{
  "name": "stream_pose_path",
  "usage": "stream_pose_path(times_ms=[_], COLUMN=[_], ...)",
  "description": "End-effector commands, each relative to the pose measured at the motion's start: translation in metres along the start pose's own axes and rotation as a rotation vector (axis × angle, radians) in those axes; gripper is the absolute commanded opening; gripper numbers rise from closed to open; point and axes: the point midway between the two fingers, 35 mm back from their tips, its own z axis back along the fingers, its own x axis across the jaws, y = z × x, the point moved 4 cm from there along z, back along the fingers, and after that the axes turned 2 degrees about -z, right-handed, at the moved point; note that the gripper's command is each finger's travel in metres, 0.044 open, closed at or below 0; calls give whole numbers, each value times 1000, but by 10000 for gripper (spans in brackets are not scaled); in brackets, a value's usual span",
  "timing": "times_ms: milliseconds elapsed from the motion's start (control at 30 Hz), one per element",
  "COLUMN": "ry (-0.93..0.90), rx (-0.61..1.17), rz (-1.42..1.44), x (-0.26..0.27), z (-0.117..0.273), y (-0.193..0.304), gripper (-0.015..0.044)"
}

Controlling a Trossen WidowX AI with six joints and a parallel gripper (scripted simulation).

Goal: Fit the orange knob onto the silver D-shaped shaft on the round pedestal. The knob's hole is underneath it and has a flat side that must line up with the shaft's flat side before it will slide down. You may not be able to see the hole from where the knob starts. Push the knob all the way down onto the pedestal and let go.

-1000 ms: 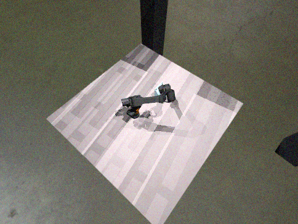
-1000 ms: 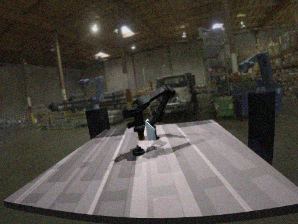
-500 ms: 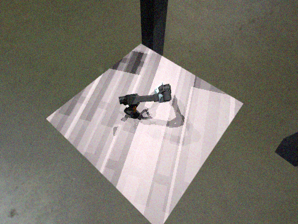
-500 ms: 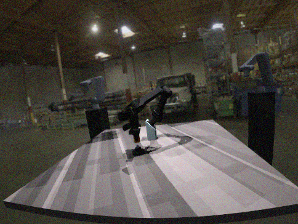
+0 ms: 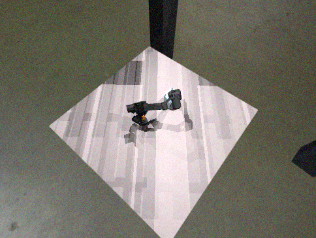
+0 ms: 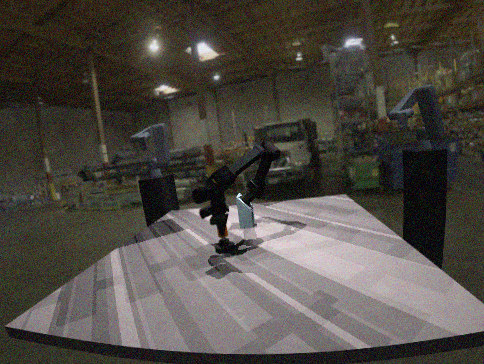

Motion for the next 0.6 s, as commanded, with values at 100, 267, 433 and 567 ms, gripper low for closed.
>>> stream_pose_path(times_ms=[100, 267, 433, 567], ry=[-5, -5, -5, -5], rx=[4, 4, 4, 4], rz=[3, 3, 3, 3], x=[0, 0, 1, 1], z=[-1, -1, -2, -2], y=[-2, -1, 0, 0], gripper=[0, 0, 0, 0])
